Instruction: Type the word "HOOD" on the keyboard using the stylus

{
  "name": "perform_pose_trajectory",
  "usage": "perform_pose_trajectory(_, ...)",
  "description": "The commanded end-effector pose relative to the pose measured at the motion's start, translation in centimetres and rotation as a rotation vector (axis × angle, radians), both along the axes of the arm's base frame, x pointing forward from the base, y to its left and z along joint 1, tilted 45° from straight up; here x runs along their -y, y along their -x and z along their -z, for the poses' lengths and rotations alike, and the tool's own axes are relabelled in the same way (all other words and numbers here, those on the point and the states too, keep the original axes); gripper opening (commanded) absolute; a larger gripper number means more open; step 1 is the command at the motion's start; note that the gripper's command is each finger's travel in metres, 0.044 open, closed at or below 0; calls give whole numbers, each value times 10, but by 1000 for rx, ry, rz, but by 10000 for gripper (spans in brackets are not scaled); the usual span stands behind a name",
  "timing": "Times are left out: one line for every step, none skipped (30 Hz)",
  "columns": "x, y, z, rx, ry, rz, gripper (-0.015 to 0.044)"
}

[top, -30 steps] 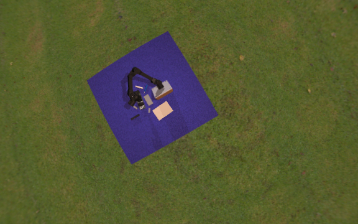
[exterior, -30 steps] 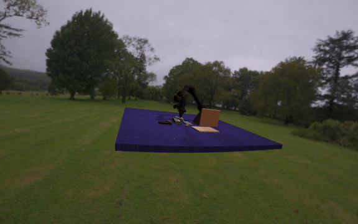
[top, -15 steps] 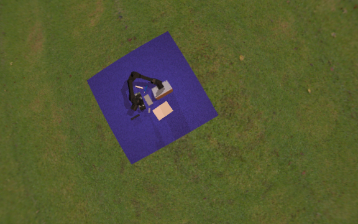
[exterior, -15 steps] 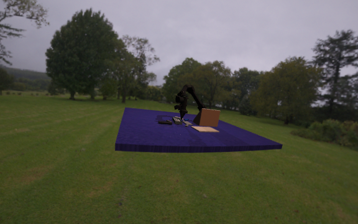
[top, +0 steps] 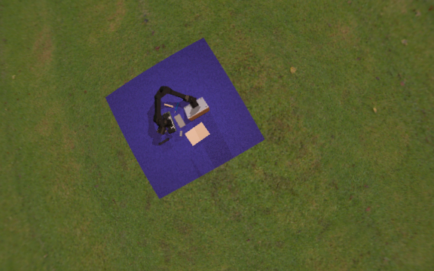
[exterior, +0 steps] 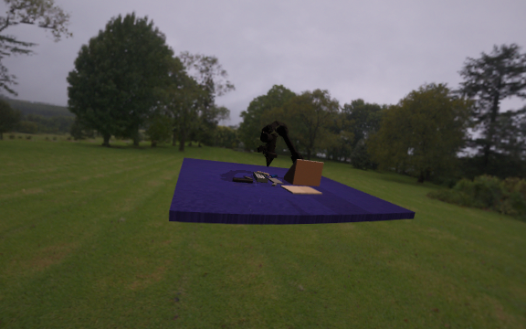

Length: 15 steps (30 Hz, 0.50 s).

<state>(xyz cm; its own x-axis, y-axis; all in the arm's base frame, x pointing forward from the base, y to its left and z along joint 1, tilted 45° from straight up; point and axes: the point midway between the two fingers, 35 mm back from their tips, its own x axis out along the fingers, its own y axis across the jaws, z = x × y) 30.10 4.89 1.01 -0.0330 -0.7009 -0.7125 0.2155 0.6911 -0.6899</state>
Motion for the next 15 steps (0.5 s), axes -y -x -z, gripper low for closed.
perform_pose_trajectory(1, 0, 2, -1, -2, 7, 0)
perform_pose_trajectory(1, 0, 2, -1, -2, 7, 0)
perform_pose_trajectory(1, 0, 1, 0, -1, 3, 0)
perform_pose_trajectory(1, 0, 1, -2, 1, 3, 26)
perform_pose_trajectory(1, 0, 1, -2, 1, 3, 53)
perform_pose_trajectory(1, 0, 1, -2, 1, 4, 79)
perform_pose_trajectory(1, 0, 1, -2, 1, 4, 105)
perform_pose_trajectory(1, 0, 1, -2, 1, 4, 79)
perform_pose_trajectory(1, 0, 1, -2, 1, 4, 53)
perform_pose_trajectory(1, 0, 1, -2, 1, 4, 26)
perform_pose_trajectory(1, 0, 1, -2, 1, 4, 0)
perform_pose_trajectory(1, 0, 1, -2, 1, 4, 0)
perform_pose_trajectory(1, 0, 1, -2, 1, 4, 0)
perform_pose_trajectory(1, 0, 1, -2, 1, 4, 0)
perform_pose_trajectory(1, 0, 1, -2, 1, 4, 0)
